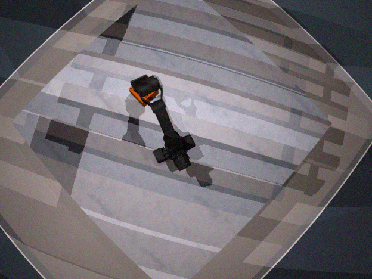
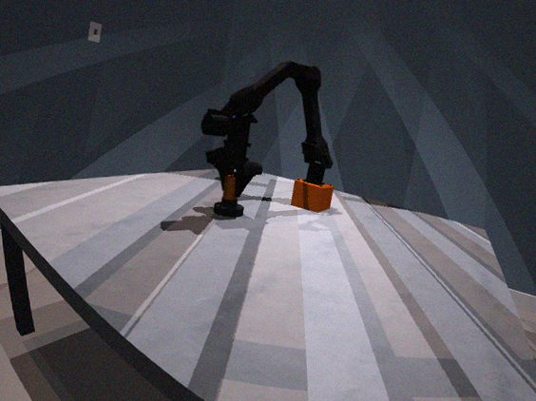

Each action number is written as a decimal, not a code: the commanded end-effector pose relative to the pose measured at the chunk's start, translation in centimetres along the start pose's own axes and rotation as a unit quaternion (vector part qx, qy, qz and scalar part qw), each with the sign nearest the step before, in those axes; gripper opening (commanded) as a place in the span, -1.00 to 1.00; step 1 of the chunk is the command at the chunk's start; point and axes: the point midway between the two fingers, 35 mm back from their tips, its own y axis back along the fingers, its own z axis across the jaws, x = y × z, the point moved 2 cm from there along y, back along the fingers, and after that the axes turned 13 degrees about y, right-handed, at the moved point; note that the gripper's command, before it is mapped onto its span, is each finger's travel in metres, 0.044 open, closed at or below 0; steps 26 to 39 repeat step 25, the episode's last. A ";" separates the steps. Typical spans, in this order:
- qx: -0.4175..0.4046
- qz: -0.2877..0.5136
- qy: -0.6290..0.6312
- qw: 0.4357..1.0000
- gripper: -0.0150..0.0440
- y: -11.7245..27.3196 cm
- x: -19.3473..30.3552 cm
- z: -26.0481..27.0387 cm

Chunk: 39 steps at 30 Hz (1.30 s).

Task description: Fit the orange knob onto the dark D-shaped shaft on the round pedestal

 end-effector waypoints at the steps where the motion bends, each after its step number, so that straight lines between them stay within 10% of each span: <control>1: 0.000 0.000 0.000 1.000 0.93 0.0 0.0 0.0; 8: 0.000 0.000 0.000 1.000 1.00 0.3 -0.1 0.0; 15: 0.000 0.000 0.000 1.000 1.00 9.6 -0.1 0.0; 39: 0.000 0.000 0.000 1.000 1.00 9.6 -0.5 -0.1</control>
